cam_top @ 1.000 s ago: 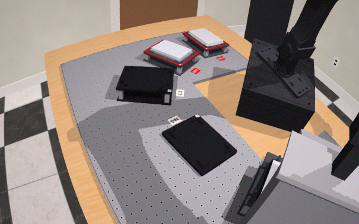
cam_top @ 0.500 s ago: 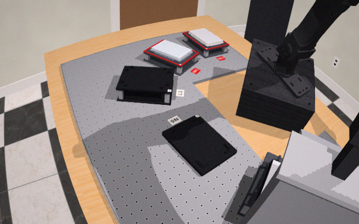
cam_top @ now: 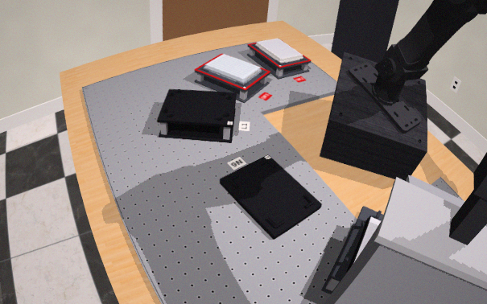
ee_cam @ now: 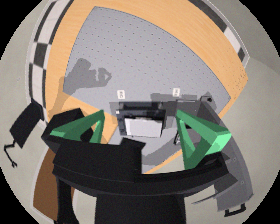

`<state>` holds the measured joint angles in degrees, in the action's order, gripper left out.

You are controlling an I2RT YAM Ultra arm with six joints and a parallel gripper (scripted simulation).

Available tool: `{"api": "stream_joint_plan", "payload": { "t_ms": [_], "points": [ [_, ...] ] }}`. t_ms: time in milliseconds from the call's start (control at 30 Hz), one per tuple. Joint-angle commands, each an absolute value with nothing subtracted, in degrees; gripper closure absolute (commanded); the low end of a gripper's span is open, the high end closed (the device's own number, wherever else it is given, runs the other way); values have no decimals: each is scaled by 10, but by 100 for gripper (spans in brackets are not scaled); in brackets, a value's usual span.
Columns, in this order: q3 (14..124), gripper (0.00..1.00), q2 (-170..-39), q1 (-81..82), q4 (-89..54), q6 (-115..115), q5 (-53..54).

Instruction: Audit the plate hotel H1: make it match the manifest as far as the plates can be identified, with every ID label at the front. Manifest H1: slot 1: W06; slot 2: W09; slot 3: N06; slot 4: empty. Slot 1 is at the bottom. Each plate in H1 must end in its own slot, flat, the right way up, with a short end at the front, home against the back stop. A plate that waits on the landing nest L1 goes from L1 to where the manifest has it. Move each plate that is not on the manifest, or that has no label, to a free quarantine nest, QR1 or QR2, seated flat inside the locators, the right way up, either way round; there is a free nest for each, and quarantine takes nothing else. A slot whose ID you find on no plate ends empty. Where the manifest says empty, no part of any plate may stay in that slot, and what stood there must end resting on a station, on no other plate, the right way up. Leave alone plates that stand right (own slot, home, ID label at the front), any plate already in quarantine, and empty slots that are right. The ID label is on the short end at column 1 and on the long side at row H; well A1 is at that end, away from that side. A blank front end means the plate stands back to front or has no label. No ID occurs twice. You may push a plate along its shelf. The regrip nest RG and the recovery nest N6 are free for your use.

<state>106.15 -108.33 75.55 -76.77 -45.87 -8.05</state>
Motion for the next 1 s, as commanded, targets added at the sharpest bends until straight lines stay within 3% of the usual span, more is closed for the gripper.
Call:
{"api": "stream_joint_plan", "payload": {
  "t_ms": [0,733,967],
  "points": [
    [1034,0,-1074,750,-737,-466,-73],
    [917,0,-1112,740,-596,-480,-70],
    [939,0,-1093,740,-593,-478,-70]
  ]
}}
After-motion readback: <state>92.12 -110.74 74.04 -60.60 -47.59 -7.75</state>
